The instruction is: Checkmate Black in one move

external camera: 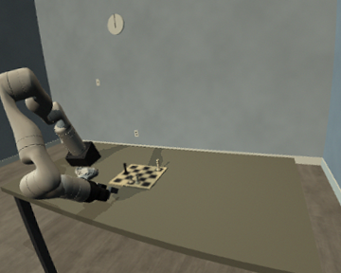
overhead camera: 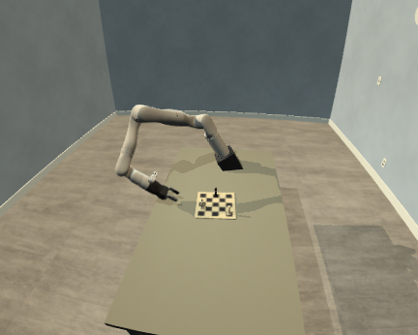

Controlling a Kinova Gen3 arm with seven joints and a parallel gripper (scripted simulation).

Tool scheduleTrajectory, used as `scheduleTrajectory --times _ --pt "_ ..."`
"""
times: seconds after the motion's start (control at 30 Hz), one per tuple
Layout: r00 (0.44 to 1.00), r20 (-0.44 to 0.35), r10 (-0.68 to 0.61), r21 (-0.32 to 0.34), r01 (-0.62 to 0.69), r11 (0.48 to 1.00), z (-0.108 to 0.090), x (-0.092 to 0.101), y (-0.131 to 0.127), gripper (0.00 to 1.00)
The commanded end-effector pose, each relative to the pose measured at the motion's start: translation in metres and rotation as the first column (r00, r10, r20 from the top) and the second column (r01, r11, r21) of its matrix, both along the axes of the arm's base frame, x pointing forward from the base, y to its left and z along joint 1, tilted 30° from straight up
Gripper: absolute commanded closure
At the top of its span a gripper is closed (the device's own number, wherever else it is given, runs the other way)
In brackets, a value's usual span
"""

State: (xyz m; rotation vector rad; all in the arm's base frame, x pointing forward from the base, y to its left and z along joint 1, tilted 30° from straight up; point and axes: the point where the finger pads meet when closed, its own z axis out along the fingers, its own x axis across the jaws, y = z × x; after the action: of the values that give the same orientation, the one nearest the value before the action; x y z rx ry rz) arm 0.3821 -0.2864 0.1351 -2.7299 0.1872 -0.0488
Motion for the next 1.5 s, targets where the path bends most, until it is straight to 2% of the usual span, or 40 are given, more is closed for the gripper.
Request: scheduleTrajectory --times 0.0,1.47 --pt "1.0 -0.017 -0.021 0.015 0.021 1.0 -0.0071 -0.0045 0.0001 0.0" --pt "0.999 -0.021 -0.031 0.019 0.031 0.999 -0.0084 -0.0053 0.0003 0.0"
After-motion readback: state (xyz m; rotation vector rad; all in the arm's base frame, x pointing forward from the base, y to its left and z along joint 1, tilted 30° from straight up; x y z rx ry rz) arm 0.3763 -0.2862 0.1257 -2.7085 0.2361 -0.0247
